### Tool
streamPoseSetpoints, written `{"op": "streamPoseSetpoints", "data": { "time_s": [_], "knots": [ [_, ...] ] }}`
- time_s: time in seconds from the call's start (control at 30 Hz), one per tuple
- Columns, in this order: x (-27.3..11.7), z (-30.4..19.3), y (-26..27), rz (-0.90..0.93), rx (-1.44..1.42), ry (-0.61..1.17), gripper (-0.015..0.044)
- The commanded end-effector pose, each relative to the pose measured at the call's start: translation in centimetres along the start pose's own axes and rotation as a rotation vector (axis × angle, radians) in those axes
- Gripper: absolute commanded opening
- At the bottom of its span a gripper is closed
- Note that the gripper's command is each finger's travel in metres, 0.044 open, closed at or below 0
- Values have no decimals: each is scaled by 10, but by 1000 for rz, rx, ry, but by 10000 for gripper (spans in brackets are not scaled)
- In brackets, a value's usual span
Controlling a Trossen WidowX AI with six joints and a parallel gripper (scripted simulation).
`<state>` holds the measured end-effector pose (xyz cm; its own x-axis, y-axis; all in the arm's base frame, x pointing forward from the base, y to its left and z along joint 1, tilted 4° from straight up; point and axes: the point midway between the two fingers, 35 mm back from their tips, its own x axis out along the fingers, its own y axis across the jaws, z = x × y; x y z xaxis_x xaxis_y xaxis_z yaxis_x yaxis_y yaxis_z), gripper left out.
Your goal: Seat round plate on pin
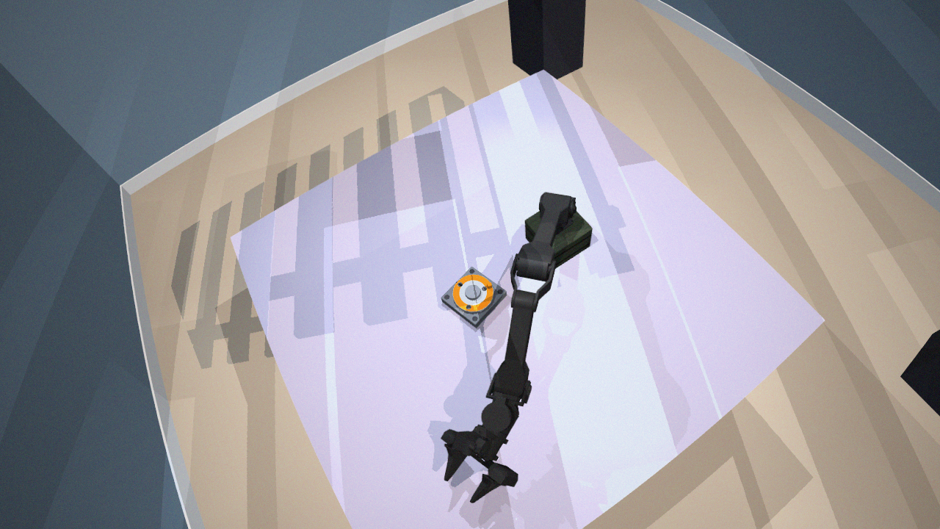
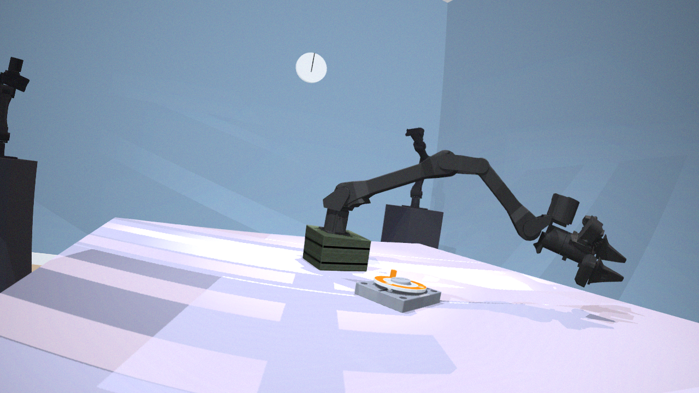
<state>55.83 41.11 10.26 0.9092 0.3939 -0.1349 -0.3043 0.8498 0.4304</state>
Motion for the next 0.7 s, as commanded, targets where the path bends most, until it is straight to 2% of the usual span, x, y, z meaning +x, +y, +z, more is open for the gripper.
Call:
{"op": "streamPoseSetpoints", "data": {
  "time_s": [0.0, 0.1, 0.23, 0.3, 0.47, 0.57, 0.67],
  "knots": [
    [-1, 1, -2, -6, -4, 7, 374],
    [-14, 13, -37, -84, -56, 111, 295],
    [-52, 27, -93, -205, -117, 292, 190],
    [-60, 29, -102, -224, -125, 323, 137],
    [-136, 36, -164, -352, -159, 559, 6],
    [-163, 36, -180, -386, -159, 633, 0],
    [-220, 33, -206, -446, -149, 774, 0]
  ]
}}
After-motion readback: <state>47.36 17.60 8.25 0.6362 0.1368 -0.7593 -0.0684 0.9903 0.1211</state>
